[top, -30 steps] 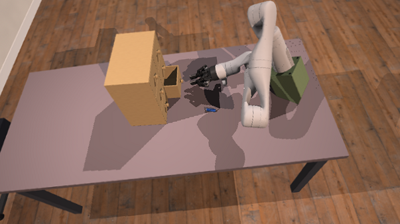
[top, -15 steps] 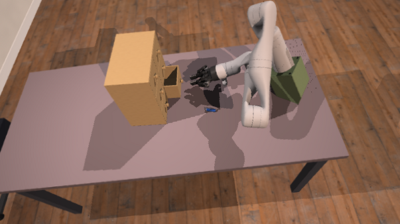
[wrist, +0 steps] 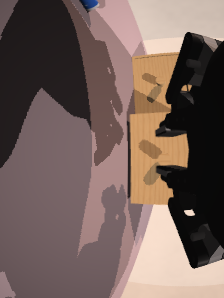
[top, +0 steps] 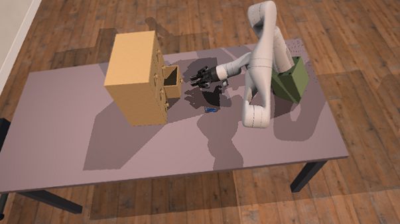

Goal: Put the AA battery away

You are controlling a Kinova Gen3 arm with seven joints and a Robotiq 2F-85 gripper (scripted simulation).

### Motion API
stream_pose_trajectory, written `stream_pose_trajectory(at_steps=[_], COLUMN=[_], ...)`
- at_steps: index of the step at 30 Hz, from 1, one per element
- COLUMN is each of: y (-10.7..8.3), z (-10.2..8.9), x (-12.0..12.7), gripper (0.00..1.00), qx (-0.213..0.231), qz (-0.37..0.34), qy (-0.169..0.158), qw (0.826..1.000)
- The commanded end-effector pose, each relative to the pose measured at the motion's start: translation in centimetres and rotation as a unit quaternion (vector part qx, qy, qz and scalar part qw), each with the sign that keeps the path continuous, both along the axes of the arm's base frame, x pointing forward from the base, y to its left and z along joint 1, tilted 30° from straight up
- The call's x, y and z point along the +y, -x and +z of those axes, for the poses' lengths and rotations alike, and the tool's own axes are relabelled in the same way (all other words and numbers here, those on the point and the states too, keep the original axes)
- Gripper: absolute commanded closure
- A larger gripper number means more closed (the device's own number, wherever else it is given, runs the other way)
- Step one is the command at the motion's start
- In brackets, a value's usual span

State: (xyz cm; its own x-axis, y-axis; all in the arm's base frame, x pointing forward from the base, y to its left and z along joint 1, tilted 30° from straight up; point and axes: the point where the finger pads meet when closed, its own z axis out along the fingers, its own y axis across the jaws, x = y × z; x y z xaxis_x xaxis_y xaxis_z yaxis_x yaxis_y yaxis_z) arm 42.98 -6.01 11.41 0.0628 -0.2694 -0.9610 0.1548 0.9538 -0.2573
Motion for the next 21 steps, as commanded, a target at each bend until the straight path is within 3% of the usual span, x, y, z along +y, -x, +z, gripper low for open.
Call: stream_pose_trajectory(at_steps=[1,21], y=[0.0,0.3], z=[0.1,0.0], x=[0.8,2.8], gripper=[0.67,0.67], qx=[-0.002,-0.001], qz=[0.007,0.002], qy=[-0.002,-0.003], qw=[1.0,1.0])
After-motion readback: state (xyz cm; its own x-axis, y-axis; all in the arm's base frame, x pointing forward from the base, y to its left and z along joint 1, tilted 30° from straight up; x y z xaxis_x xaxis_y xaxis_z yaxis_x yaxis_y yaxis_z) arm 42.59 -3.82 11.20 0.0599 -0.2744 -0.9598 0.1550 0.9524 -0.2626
